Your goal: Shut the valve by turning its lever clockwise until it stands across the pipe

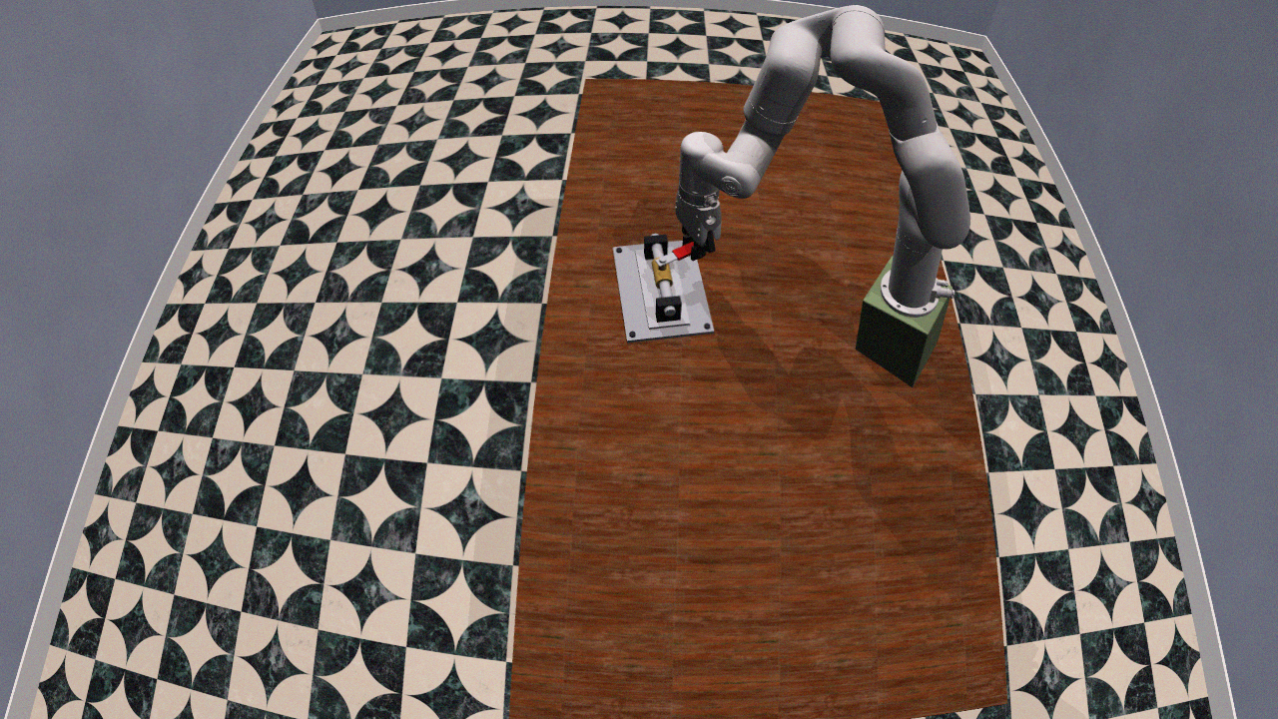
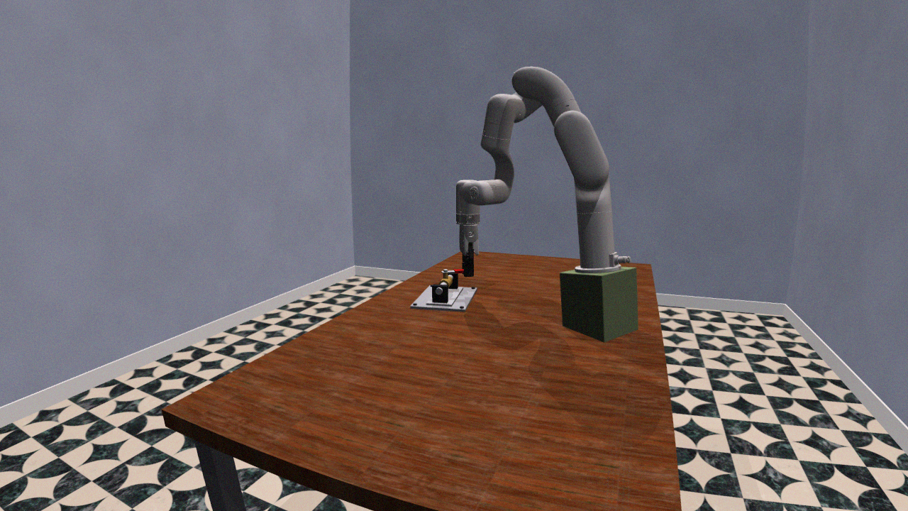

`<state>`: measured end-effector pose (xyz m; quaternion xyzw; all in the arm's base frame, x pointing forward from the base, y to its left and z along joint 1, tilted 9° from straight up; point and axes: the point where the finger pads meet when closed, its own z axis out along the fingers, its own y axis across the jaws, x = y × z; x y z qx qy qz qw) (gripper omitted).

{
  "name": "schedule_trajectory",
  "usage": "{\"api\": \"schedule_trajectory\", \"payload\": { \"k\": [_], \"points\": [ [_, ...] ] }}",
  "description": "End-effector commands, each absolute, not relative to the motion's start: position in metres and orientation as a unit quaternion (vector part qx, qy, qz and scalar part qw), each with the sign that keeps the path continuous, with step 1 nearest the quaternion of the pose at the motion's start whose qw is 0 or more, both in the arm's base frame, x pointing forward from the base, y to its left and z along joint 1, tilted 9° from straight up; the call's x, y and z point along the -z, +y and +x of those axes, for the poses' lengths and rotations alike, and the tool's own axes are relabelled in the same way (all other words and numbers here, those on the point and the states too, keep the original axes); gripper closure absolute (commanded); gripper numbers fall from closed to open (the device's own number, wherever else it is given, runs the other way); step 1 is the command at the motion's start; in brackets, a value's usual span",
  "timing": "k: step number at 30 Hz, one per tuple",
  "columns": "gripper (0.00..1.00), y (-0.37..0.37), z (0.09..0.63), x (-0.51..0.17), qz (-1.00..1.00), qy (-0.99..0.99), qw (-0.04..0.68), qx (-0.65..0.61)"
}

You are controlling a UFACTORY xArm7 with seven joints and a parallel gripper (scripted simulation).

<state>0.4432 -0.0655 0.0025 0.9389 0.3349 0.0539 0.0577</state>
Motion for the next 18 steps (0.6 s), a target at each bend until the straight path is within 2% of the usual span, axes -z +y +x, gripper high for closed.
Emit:
{"api": "schedule_trajectory", "payload": {
  "k": [1, 18],
  "points": [
    [1.00, -0.0617, 0.4410, -0.0029, 0.943, 0.323, 0.055, -0.054],
    [1.00, -0.0560, 0.4371, -0.0020, 0.958, 0.278, 0.052, -0.057]
  ]
}}
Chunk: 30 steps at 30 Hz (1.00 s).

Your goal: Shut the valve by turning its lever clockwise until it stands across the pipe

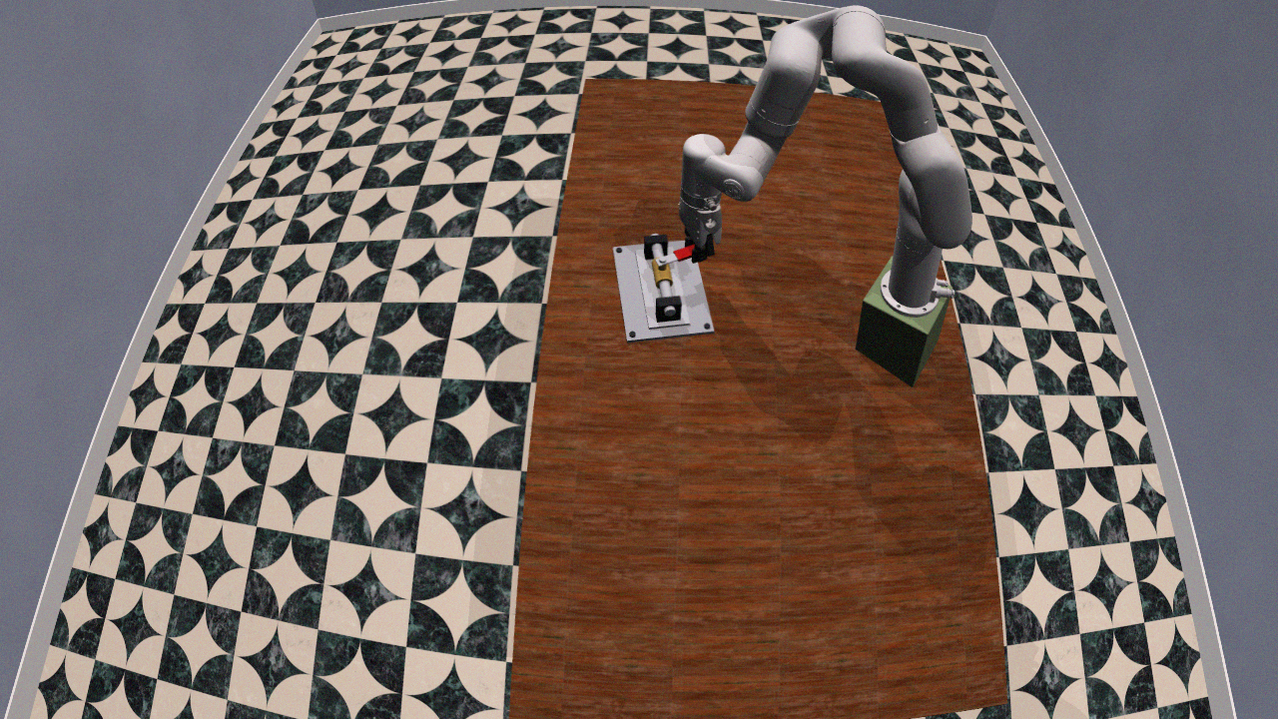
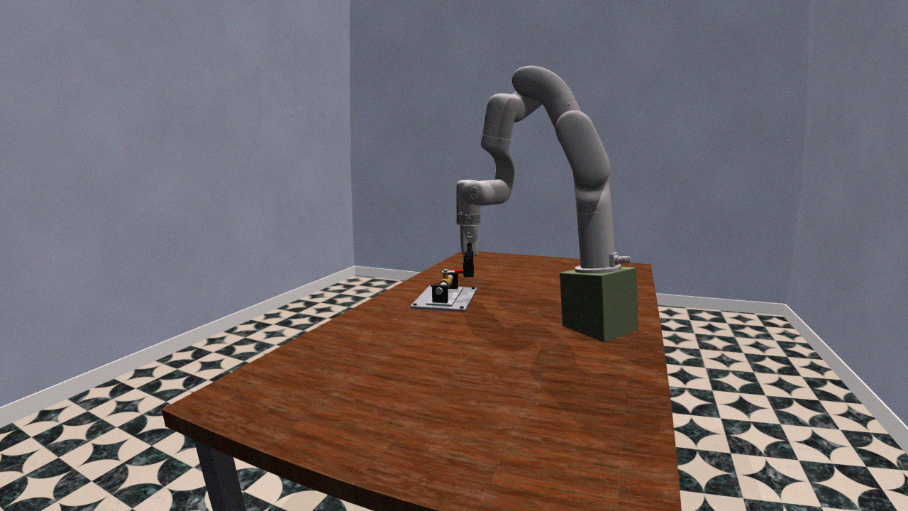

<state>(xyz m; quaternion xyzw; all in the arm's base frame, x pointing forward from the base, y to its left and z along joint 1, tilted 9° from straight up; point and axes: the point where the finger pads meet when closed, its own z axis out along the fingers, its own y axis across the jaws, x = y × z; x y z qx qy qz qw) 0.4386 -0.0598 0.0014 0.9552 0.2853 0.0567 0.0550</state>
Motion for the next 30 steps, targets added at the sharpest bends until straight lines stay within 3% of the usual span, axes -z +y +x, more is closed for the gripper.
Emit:
{"api": "schedule_trajectory", "payload": {
  "k": [1, 30],
  "points": [
    [1.00, -0.056, 0.437, -0.002, 0.958, 0.278, 0.052, -0.057],
    [1.00, -0.045, 0.431, 0.000, 0.978, 0.195, 0.047, -0.061]
  ]
}}
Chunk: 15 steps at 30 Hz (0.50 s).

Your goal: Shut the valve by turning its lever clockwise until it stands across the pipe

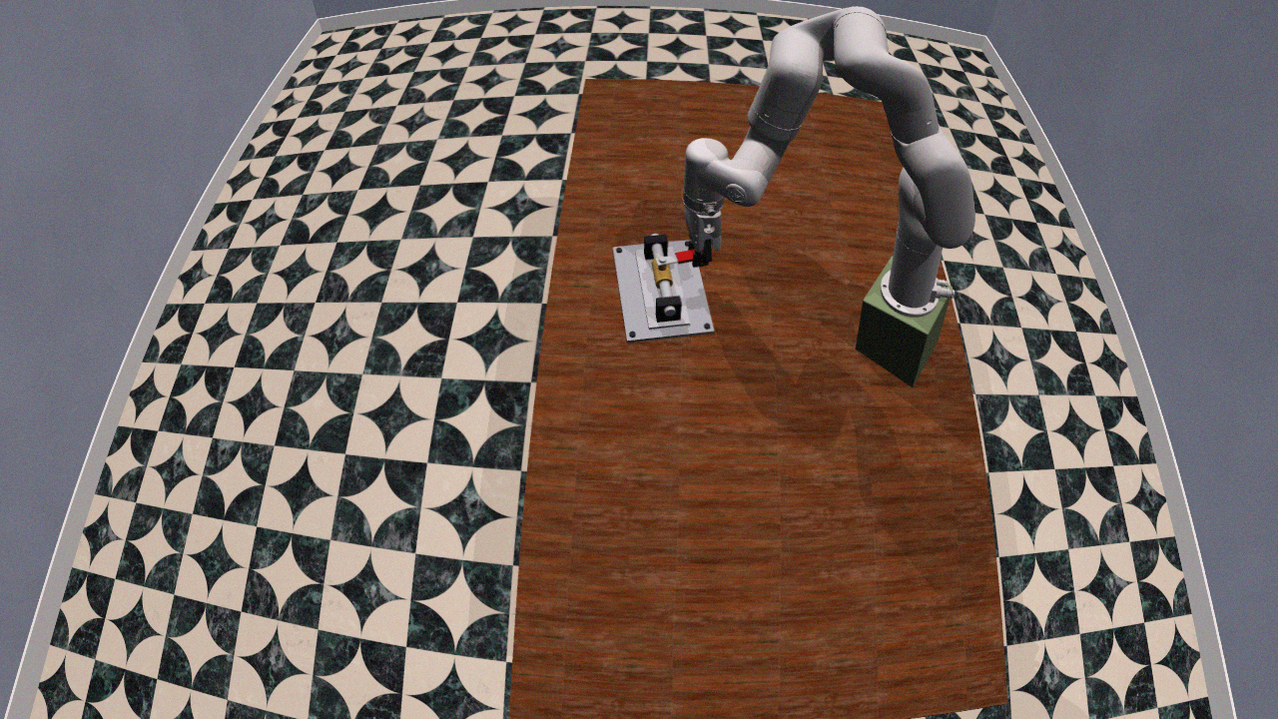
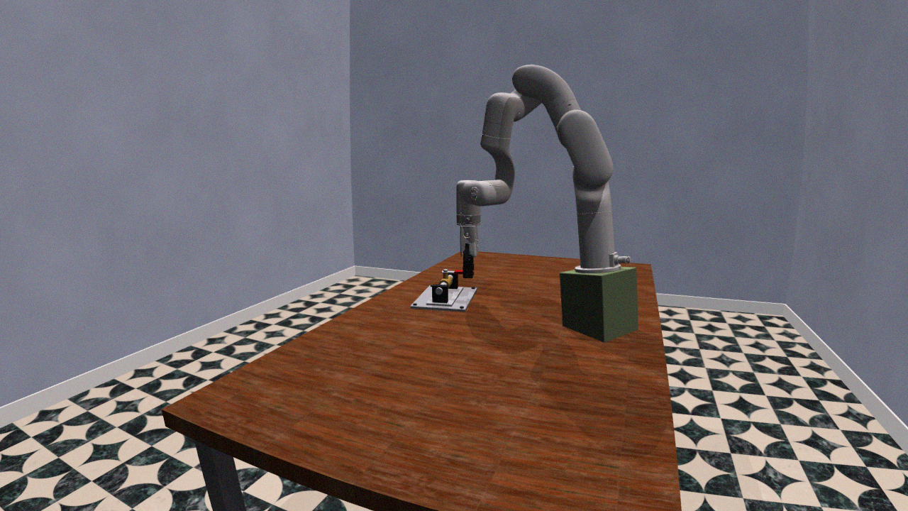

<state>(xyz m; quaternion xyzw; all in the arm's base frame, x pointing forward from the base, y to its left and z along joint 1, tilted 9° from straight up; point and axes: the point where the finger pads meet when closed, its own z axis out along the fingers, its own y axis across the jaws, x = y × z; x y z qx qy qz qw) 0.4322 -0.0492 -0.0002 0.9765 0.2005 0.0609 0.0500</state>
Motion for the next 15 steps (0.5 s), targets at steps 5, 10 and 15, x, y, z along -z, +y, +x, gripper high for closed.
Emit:
{"api": "schedule_trajectory", "payload": {
  "k": [5, 10, 15],
  "points": [
    [1.00, -0.0448, 0.4313, -0.0004, 0.978, 0.195, 0.047, -0.061],
    [1.00, -0.0448, 0.4313, -0.0004, 0.978, 0.195, 0.047, -0.061],
    [1.00, -0.0439, 0.4310, -0.0003, 0.979, 0.188, 0.047, -0.062]
  ]
}}
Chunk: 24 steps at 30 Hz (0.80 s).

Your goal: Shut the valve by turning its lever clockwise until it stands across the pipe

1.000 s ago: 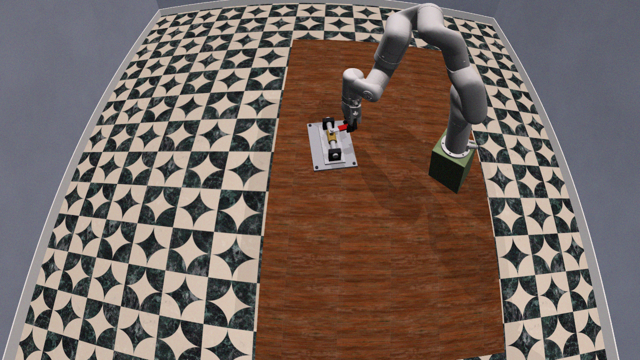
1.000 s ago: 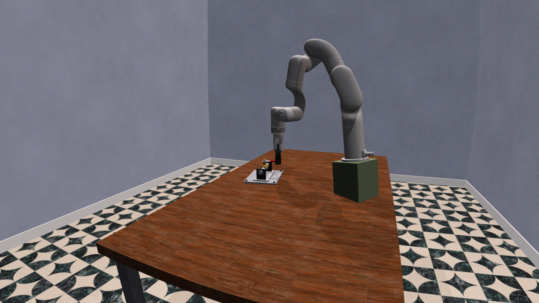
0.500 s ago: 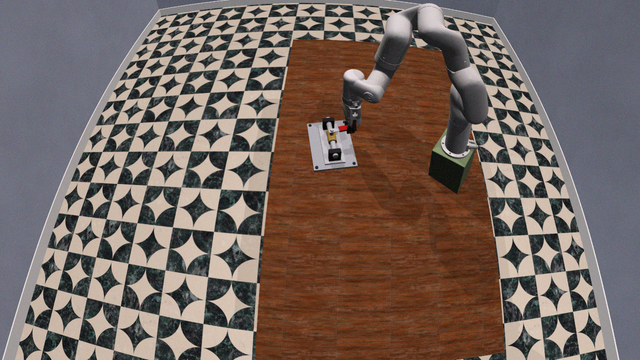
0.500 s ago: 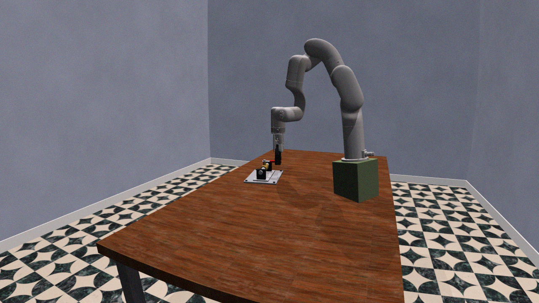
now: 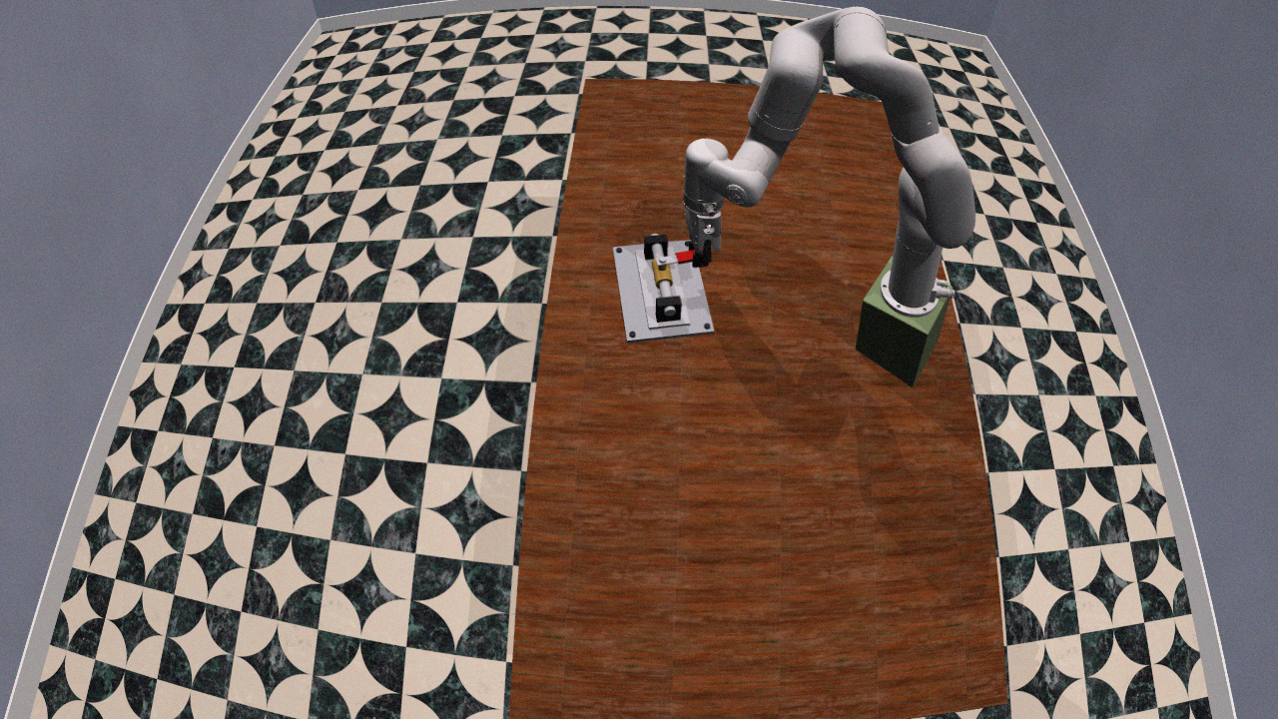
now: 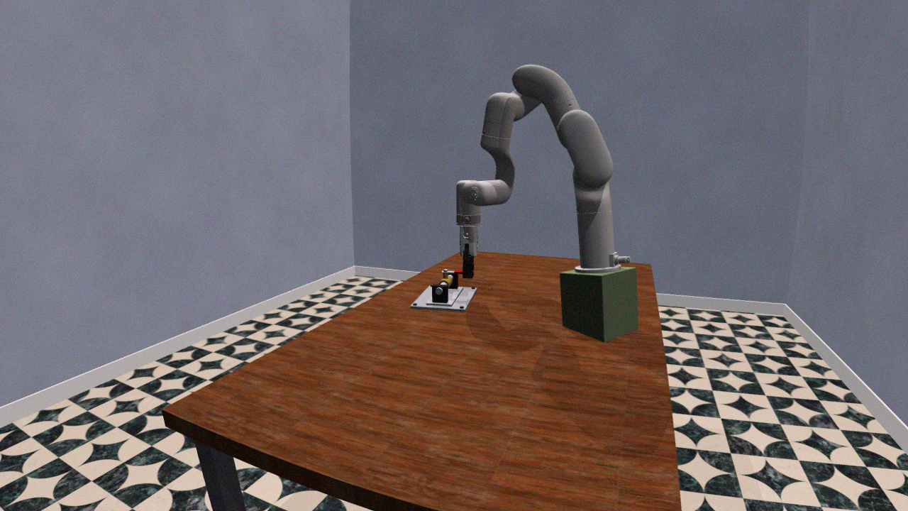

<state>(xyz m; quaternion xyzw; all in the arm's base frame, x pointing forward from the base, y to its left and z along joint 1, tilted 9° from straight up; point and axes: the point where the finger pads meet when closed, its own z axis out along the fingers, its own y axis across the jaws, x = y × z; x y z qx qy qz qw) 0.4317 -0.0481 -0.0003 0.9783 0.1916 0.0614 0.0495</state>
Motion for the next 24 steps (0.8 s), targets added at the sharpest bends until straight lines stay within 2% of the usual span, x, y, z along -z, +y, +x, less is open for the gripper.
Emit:
{"api": "schedule_trajectory", "payload": {
  "k": [1, 24],
  "points": [
    [1.00, -0.0435, 0.4308, -0.0002, 0.980, 0.185, 0.047, -0.062],
    [1.00, -0.0411, 0.4299, 0.0001, 0.983, 0.168, 0.046, -0.063]
  ]
}}
